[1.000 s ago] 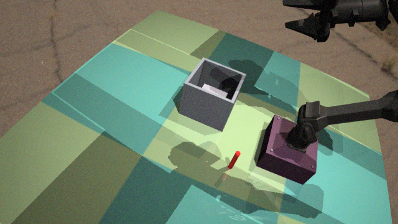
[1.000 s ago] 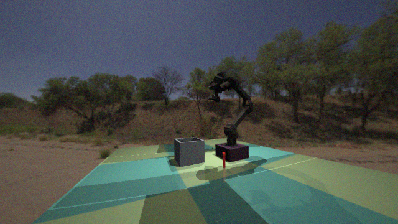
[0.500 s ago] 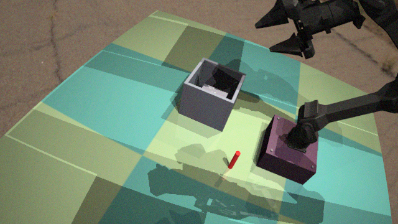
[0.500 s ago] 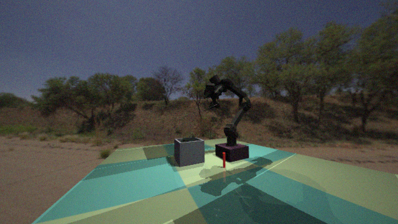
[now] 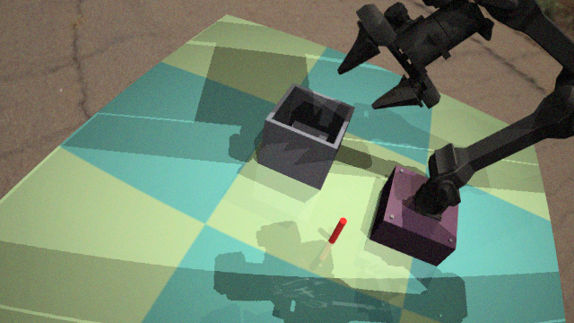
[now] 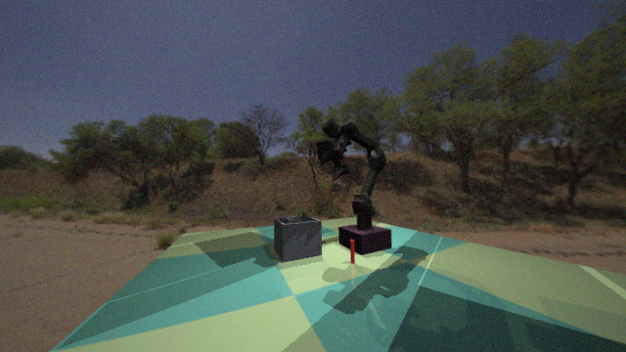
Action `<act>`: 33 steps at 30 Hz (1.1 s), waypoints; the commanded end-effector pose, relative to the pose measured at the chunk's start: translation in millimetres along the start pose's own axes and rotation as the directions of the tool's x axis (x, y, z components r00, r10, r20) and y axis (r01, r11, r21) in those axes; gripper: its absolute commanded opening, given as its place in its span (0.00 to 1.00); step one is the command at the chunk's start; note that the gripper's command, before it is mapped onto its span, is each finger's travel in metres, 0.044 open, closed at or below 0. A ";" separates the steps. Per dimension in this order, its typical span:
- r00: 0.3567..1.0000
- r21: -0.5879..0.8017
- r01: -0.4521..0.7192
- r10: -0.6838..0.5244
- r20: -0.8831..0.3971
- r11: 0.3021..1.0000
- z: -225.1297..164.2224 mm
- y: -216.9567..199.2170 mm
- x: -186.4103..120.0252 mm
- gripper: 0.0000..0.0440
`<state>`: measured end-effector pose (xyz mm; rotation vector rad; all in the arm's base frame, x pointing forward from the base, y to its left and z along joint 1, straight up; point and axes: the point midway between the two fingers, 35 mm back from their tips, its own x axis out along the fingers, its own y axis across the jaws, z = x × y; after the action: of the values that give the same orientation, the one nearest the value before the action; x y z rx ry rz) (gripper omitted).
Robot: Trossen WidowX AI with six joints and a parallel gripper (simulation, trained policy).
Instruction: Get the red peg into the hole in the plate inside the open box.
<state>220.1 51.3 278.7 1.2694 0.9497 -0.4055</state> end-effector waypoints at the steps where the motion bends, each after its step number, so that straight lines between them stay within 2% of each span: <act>1: 0.998 0.055 0.054 -0.052 -0.040 0.997 -10.0 -1.6 13.3 1.00; 9: 0.981 0.157 0.179 -0.163 -0.108 0.971 -33.0 -10.9 37.0 1.00; 18: 0.936 0.236 0.345 -0.315 -0.156 0.909 -56.5 -32.3 62.3 1.00; 33: 0.822 0.251 0.569 -0.551 -0.146 0.783 -79.0 -81.6 99.8 1.00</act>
<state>192.9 123.9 163.6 1.2828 1.3524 -0.9523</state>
